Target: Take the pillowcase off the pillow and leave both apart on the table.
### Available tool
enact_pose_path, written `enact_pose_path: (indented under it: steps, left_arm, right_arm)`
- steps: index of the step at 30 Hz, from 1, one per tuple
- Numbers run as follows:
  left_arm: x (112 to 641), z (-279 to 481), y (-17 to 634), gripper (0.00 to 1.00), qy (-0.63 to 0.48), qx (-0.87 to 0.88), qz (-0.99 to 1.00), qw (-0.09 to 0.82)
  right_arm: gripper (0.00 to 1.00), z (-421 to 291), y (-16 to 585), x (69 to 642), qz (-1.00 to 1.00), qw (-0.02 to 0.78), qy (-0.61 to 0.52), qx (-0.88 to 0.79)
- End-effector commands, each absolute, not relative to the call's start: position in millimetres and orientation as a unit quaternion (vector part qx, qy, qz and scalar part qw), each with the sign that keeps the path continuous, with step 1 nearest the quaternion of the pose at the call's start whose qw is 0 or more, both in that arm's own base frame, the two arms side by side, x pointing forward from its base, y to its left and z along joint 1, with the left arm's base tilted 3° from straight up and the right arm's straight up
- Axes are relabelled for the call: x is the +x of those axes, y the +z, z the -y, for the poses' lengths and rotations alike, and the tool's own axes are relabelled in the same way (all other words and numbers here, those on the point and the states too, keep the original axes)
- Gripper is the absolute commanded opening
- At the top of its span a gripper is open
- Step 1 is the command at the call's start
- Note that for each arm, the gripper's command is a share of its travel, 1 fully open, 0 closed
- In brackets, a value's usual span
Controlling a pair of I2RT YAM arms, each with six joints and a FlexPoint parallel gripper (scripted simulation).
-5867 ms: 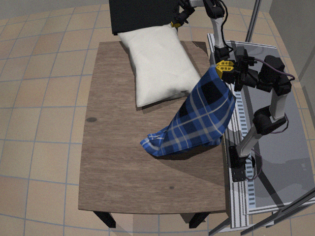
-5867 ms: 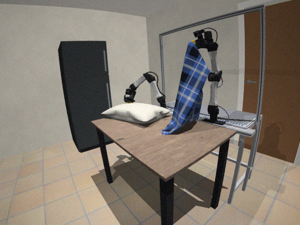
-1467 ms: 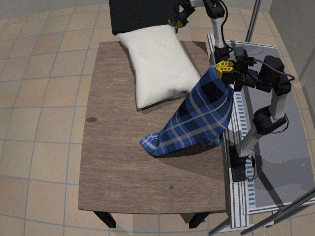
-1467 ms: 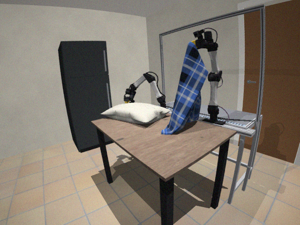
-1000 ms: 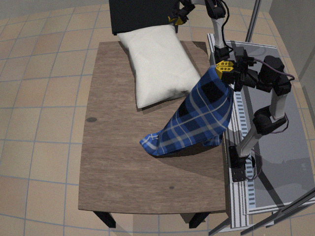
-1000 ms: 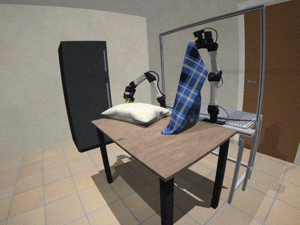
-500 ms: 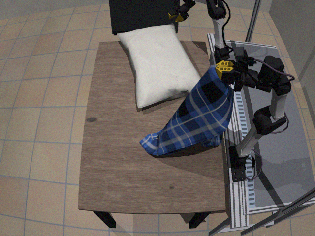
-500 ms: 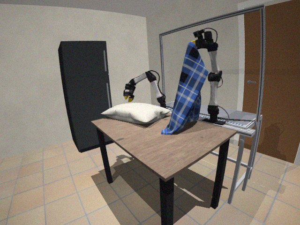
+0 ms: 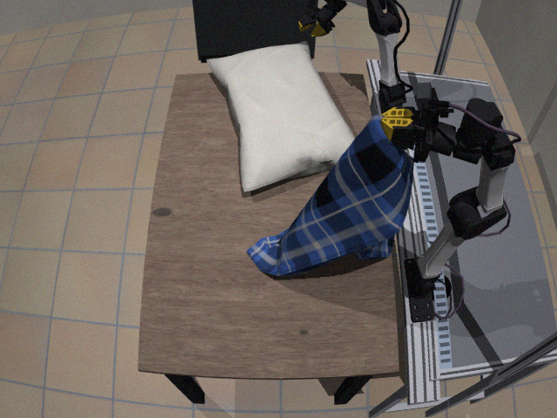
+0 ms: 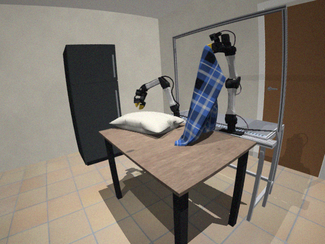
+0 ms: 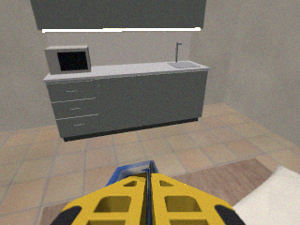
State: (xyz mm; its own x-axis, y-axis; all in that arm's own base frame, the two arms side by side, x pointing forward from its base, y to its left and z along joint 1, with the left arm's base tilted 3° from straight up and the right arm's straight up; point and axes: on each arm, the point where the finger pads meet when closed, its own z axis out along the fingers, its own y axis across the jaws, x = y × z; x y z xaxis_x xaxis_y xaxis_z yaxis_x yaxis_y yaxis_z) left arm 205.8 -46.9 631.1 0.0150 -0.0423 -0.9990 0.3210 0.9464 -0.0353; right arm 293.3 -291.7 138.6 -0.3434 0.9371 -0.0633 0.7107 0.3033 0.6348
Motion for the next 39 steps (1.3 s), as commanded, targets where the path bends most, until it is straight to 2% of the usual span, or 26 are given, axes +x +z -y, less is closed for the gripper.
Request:
enact_pose_path:
  steps: [1,8,11,23,28,39]
  left_arm:
    - [199,48,639,0.0,-0.126,0.101,-0.677,0.718]
    - [199,48,639,0.0,-0.126,0.101,-0.677,0.718]
    - [199,48,639,0.0,-0.126,0.101,-0.677,0.718]
    - [199,48,639,0.0,-0.126,0.101,-0.677,0.718]
    - [199,48,639,0.0,-0.126,0.101,-0.677,0.718]
    - [199,48,639,0.0,-0.126,0.101,-0.677,0.718]
  right_arm:
    - [0.6,284,172,304,-0.807,0.279,0.203,0.48]
    - [0.6,260,206,316,-0.835,0.352,0.119,0.406]
    - [0.6,261,198,315,-0.835,0.344,0.12,0.411]
    - [0.6,196,268,333,-0.839,0.471,0.027,0.27]
    - [0.6,181,277,339,-0.836,0.494,0.014,0.24]
    - [0.6,120,335,348,-0.789,0.599,-0.031,0.132]
